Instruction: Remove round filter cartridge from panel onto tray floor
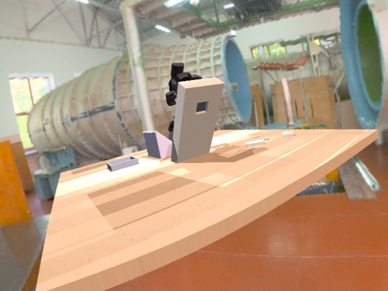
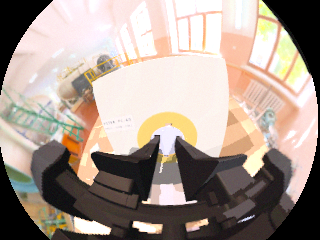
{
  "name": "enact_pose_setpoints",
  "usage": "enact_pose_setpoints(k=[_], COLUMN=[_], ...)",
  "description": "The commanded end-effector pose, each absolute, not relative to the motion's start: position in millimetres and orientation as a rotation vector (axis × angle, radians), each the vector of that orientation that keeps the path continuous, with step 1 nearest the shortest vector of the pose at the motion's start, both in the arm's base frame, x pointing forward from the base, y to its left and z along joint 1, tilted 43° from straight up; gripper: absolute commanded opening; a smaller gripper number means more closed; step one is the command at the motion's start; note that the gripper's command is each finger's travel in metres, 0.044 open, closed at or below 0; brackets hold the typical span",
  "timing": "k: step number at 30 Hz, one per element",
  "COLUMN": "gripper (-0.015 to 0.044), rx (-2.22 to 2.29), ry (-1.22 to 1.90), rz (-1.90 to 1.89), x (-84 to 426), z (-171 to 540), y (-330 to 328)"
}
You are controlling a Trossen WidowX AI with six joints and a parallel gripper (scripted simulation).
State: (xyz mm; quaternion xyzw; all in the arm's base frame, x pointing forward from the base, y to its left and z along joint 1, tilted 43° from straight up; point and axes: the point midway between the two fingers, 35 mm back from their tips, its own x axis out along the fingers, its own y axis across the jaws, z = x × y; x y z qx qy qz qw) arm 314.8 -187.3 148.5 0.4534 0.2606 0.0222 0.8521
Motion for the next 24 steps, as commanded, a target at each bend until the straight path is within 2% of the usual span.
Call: enact_pose_setpoints(k=[1, 6, 8, 24], gripper=[0.0082, 0.0048, 0.0000, 0.0000], rx=[0.954, 0.954, 0.954, 0.524], ry=[0.549, 0.549, 0.549, 0.518], rz=[0.048, 0.048, 0.048, 0.164], x=[314.9, 314.9, 314.9, 319.9], z=[148.5, 148.5, 148.5, 145.0], y=[-187.0, -187.0, -187.0, -184.9])
